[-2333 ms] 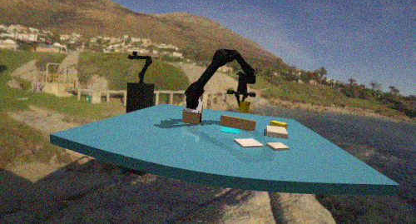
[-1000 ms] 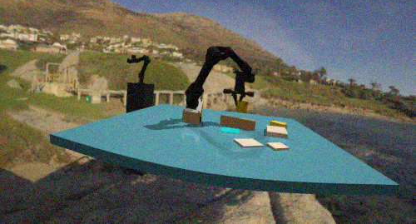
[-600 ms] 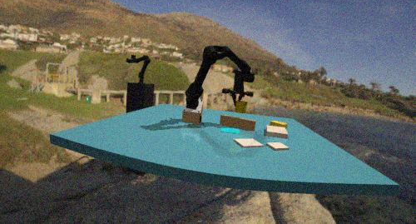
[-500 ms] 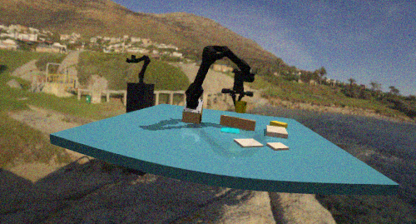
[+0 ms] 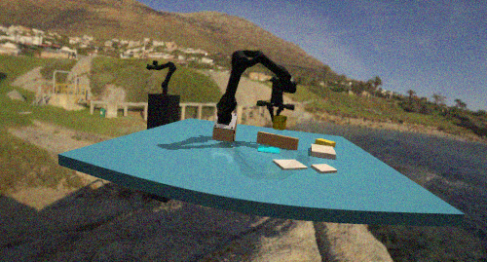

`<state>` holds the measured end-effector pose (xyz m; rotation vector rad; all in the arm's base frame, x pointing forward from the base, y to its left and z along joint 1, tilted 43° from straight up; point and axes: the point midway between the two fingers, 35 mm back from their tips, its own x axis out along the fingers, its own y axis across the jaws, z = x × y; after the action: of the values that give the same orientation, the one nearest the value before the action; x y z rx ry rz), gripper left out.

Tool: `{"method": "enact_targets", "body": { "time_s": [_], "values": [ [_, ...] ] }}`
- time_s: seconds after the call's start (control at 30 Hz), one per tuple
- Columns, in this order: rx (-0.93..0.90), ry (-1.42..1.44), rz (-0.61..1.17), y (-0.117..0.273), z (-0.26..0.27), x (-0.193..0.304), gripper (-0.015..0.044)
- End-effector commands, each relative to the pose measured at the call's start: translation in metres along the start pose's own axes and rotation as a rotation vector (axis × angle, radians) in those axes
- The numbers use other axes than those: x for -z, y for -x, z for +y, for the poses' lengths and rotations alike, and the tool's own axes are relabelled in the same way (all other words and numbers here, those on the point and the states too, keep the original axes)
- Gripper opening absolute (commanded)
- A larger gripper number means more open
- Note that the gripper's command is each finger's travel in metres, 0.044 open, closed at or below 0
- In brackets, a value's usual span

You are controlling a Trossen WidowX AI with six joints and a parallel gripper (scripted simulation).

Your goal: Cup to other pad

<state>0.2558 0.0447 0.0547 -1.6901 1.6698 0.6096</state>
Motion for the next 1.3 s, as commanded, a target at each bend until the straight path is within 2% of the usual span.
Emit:
{"method": "enact_targets", "body": {
  "time_s": [0.0, 1.27],
  "values": [
    [-0.002, 0.005, 0.006, -0.001, 0.003, 0.011, 0.0000],
    [-0.003, 0.007, 0.010, -0.001, 0.019, 0.083, 0.0000]
  ]
}}
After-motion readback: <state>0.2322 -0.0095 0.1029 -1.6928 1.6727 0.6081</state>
